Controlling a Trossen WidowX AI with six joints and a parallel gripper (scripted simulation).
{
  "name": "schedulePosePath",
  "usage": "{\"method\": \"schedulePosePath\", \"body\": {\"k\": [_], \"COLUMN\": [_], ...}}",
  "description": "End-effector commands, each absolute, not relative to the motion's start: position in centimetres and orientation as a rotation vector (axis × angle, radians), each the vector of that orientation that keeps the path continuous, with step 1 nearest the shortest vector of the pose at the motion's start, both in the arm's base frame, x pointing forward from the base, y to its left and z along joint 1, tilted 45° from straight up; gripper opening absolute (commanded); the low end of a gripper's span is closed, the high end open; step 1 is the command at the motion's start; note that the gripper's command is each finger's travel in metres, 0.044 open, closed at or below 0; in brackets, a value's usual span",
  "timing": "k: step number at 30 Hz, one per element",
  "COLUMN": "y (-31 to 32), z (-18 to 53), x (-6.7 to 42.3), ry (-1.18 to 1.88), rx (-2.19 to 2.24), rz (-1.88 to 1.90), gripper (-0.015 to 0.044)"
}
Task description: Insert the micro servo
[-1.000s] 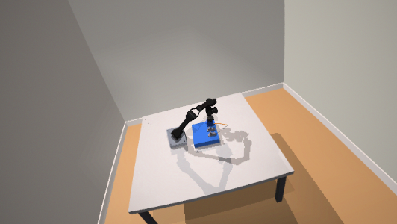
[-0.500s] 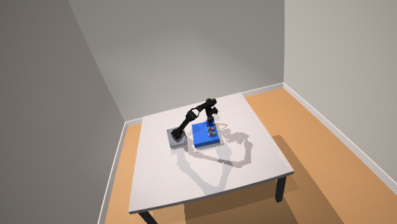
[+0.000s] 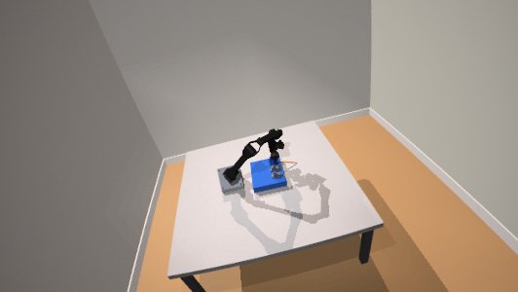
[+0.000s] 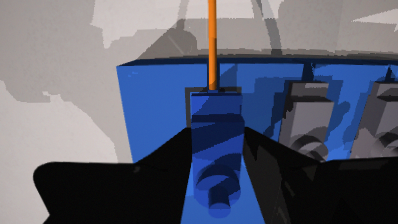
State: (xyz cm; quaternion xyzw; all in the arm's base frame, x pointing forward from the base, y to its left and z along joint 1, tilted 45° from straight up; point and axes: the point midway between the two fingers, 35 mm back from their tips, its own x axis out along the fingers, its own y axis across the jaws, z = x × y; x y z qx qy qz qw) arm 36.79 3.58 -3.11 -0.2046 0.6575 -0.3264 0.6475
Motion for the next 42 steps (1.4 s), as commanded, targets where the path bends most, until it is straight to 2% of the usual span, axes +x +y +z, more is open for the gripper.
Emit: {"method": "schedulePosePath", "body": {"k": [1,42], "y": [3.3,1.1], "z": [-3.3,-5.5], "x": [36.7,36.5], "ry": [1.499,1.499], "rx": [-0.466,-0.467], "rz": [-0.743,-0.744], "gripper": [0.0000,0.0000]}}
